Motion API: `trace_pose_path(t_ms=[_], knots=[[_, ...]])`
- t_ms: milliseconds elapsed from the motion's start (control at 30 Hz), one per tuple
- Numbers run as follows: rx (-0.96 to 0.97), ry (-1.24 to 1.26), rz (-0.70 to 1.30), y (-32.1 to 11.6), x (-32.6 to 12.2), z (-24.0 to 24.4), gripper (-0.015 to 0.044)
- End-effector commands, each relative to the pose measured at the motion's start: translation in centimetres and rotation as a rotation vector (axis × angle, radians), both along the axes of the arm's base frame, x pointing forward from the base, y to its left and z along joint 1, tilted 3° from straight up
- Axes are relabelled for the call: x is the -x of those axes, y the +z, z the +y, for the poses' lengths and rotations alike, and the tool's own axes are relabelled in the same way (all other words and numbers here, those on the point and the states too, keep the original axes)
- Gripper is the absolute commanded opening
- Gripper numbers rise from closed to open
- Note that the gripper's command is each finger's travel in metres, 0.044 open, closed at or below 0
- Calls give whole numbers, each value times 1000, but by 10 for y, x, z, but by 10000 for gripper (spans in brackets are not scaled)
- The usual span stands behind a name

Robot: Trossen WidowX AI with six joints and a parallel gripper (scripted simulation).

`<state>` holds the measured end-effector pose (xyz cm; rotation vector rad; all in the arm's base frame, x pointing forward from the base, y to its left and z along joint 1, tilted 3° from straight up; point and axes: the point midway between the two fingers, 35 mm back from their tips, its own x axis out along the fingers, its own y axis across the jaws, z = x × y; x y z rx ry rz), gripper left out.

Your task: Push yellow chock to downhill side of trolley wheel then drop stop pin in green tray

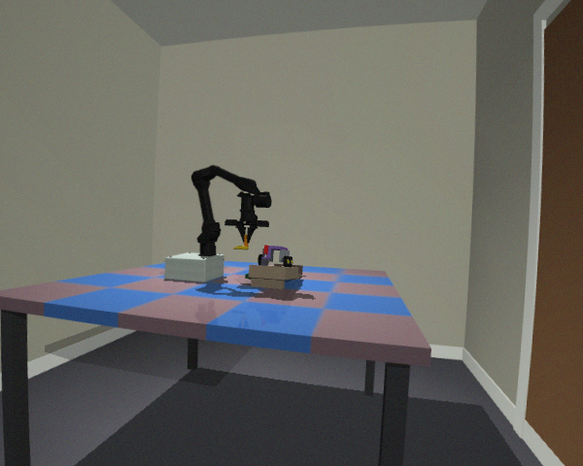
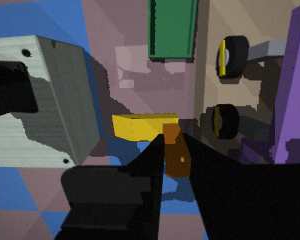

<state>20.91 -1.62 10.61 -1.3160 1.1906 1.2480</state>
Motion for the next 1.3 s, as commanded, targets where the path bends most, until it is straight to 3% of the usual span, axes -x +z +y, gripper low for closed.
trace_pose_path(t_ms=[0,1267], knots=[[4,-3,0,-2,-3,14,0],[-7,-3,-1,-16,-26,149,0]])
